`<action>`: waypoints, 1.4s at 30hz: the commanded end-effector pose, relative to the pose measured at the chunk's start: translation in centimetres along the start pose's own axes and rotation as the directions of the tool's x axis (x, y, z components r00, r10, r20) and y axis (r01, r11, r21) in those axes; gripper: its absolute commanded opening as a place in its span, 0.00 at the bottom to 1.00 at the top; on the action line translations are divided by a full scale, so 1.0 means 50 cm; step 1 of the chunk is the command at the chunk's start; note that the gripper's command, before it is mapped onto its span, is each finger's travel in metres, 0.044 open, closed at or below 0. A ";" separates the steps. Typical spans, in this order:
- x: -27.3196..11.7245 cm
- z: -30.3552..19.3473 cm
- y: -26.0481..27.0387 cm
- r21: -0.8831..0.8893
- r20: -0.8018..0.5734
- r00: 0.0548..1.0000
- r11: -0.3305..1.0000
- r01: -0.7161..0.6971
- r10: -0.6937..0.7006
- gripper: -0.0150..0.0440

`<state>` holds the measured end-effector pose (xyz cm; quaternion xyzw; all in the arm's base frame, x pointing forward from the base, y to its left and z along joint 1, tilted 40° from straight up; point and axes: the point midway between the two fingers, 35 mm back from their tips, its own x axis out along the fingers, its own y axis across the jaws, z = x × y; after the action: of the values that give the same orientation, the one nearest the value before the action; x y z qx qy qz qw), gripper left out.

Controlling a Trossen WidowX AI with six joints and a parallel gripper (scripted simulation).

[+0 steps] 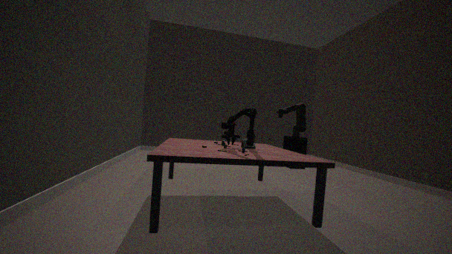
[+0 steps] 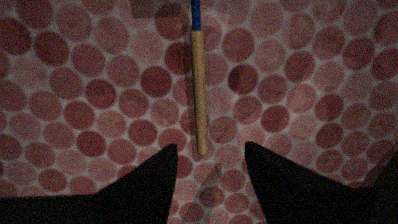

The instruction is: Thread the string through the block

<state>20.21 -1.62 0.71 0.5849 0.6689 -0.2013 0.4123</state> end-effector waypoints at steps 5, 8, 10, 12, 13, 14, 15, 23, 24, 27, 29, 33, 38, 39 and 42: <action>-0.119 0.006 -0.004 -0.002 0.022 1.000 1.000 -0.010 0.010 0.61; -0.115 0.011 0.001 0.000 0.030 0.999 1.000 -0.022 0.022 0.65; -0.115 0.011 0.001 0.000 0.030 0.999 1.000 -0.022 0.022 0.74; -0.115 0.011 0.001 0.000 0.030 0.999 1.000 -0.022 0.022 0.83; -0.115 0.011 0.001 0.000 0.030 0.999 1.000 -0.022 0.022 0.88; -0.119 0.011 0.001 0.000 0.029 0.999 1.000 -0.022 0.022 0.92; -0.132 0.012 0.001 0.000 0.029 0.999 1.000 -0.021 0.021 0.97; -0.160 0.013 0.001 0.001 0.031 0.999 1.000 -0.025 0.025 1.00; -0.162 0.013 0.001 0.001 0.032 0.999 1.000 -0.025 0.025 1.00; -0.164 0.013 0.001 0.000 0.032 0.999 1.000 -0.026 0.026 1.00; -0.164 0.013 0.001 0.000 0.032 0.999 1.000 -0.026 0.026 1.00; -0.164 0.013 0.001 0.000 0.032 0.999 1.000 -0.026 0.026 1.00; -0.164 0.013 0.001 0.000 0.032 0.999 1.000 -0.026 0.026 1.00; -0.164 0.013 0.001 0.000 0.032 0.999 1.000 -0.026 0.026 1.00; -0.164 0.013 0.001 0.000 0.032 0.999 1.000 -0.026 0.026 1.00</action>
<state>20.26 -7.16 6.78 0.5903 0.6546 -0.2056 0.4252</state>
